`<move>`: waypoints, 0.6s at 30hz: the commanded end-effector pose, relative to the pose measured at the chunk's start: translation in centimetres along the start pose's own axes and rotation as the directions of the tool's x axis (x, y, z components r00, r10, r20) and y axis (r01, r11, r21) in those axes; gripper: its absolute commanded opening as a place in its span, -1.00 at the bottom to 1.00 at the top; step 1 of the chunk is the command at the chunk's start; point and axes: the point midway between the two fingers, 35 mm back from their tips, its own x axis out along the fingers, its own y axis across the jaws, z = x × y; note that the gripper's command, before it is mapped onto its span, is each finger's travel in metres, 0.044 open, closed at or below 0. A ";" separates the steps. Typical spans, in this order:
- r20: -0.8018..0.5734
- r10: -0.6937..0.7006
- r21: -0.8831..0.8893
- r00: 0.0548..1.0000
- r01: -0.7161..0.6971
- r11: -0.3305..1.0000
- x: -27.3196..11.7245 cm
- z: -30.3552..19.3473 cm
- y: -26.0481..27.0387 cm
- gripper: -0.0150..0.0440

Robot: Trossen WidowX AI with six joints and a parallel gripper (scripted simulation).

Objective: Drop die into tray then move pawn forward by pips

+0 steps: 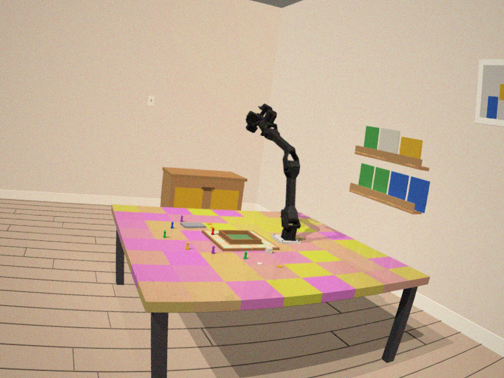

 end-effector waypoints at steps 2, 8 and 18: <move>0.015 0.023 0.025 1.000 -0.024 0.999 -0.2 0.8 0.8 0.69; 0.157 0.219 0.214 0.963 -0.250 0.945 -2.8 8.1 7.0 0.44; 0.399 0.517 0.373 0.758 -0.649 0.663 -12.1 20.2 16.3 0.44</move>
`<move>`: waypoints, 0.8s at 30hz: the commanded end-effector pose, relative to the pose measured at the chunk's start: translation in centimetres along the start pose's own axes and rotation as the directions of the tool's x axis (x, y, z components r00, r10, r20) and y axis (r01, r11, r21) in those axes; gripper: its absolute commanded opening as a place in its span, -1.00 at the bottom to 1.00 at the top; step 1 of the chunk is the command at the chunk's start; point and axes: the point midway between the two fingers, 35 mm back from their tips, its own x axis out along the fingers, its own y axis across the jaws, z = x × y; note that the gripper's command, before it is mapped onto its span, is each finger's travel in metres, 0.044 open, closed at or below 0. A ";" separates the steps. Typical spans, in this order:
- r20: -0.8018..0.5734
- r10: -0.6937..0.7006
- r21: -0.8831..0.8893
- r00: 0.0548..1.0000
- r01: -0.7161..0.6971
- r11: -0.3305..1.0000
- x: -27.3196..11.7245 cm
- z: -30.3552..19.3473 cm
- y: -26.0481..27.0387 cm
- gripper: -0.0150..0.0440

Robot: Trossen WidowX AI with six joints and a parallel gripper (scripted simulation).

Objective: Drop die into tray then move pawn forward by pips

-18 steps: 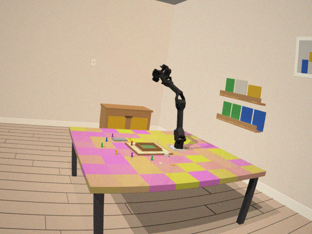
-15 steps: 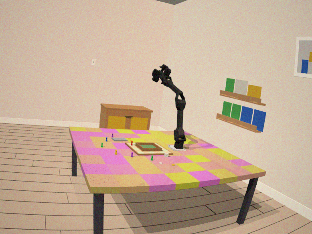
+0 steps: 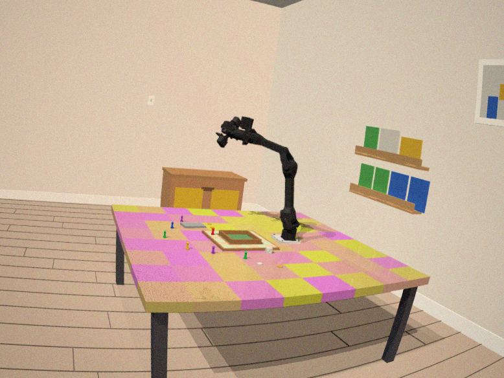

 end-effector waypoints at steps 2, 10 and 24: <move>0.066 0.212 0.137 0.975 -0.219 0.966 -1.9 4.3 7.9 0.44; 0.115 0.528 0.296 0.841 -0.536 0.790 -7.6 8.9 20.2 0.44; 0.053 0.910 0.458 0.411 -0.820 0.344 -25.6 12.1 36.8 0.44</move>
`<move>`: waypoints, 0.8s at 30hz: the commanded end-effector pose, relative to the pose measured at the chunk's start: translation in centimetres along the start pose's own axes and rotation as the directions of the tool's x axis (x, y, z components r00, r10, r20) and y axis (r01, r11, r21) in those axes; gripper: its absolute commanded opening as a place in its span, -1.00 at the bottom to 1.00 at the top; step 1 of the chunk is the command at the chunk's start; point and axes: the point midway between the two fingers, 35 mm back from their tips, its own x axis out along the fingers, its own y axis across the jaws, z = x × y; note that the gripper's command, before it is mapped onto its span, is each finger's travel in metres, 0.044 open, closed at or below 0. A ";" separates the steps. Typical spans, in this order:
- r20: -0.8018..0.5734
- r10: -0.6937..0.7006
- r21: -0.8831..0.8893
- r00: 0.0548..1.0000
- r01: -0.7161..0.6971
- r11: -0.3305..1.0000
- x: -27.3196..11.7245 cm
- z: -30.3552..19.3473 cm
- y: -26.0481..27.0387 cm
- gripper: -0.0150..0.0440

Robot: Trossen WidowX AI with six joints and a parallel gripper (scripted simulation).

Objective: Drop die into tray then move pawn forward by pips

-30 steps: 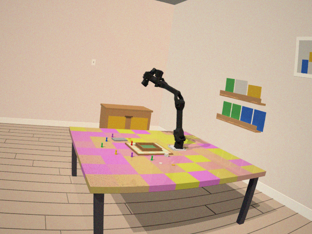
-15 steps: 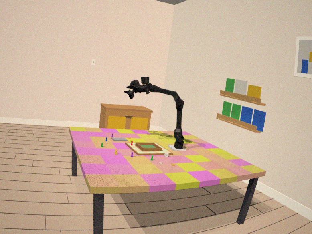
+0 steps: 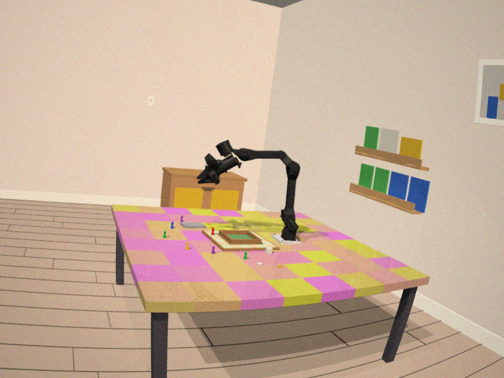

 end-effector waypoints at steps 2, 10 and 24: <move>-0.136 0.161 0.078 0.978 -0.151 0.985 -0.6 -4.0 8.2 0.44; -0.394 0.314 0.182 0.864 -0.262 0.948 -3.9 -12.4 18.9 0.44; -0.785 0.219 0.160 0.579 -0.151 0.975 -14.8 -29.0 26.4 0.44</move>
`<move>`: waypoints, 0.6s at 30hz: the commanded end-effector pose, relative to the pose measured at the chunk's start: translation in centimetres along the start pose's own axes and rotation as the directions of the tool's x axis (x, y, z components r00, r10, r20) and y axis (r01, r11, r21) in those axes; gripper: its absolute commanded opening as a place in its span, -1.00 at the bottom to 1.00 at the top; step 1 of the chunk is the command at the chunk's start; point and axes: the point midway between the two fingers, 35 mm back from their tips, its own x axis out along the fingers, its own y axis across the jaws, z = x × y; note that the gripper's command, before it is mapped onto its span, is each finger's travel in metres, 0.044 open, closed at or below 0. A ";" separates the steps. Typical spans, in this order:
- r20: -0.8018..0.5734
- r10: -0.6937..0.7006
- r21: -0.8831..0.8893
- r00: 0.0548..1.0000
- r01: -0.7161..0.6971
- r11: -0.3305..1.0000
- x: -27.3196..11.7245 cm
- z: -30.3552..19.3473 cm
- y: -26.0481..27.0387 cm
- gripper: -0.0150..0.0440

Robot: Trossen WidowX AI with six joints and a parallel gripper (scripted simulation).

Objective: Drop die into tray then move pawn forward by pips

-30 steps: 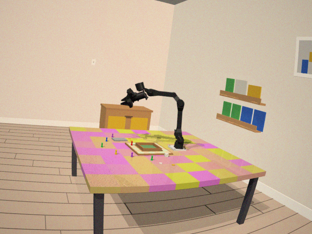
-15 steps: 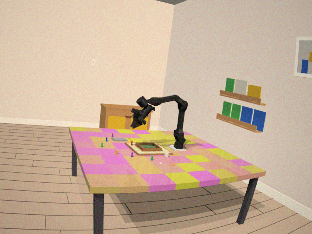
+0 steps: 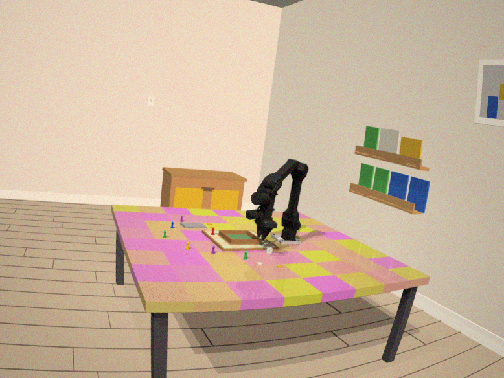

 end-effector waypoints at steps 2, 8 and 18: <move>-0.079 -0.048 0.018 0.996 0.050 0.999 0.7 -3.9 0.1 0.44; -0.080 -0.048 0.018 0.996 0.050 0.999 0.7 -4.5 0.1 0.44; -0.080 -0.048 0.018 0.996 0.050 0.999 2.6 -4.6 0.1 0.44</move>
